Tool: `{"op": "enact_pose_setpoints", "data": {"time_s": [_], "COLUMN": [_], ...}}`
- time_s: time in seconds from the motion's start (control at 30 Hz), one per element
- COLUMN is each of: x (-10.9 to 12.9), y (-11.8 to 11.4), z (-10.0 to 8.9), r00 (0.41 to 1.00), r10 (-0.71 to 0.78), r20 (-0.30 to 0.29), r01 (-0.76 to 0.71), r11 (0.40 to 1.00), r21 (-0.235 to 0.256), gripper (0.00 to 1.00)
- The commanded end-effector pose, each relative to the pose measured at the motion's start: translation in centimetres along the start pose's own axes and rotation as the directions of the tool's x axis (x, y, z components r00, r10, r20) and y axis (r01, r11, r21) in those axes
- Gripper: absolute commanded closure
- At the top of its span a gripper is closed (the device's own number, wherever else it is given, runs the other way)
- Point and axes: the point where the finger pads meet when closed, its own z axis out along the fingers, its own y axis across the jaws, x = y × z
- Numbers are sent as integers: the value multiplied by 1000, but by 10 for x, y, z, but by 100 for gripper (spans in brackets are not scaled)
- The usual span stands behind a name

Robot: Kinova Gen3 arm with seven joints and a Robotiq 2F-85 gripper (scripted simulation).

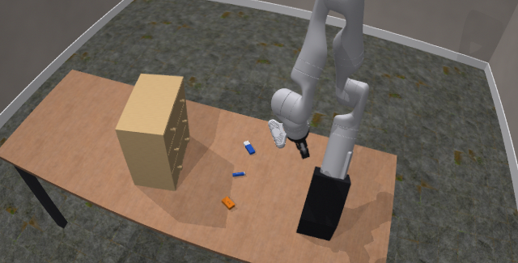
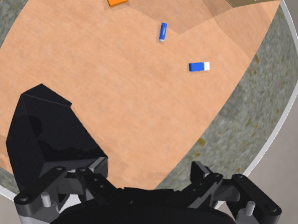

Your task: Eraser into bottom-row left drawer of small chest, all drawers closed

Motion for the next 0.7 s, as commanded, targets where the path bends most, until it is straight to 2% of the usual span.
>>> {"op": "enact_pose_setpoints", "data": {"time_s": [0.0,0.57,0.67], "x": [0,0,9], "y": [0,0,2], "z": [0,-1,-9], "r00": [1000,1000,999], "r10": [0,1,41], "r20": [-1,-1,-11], "r01": [0,-1,-41], "r11": [1000,1000,999], "r21": [0,1,24], "gripper": [0,0,0]}}
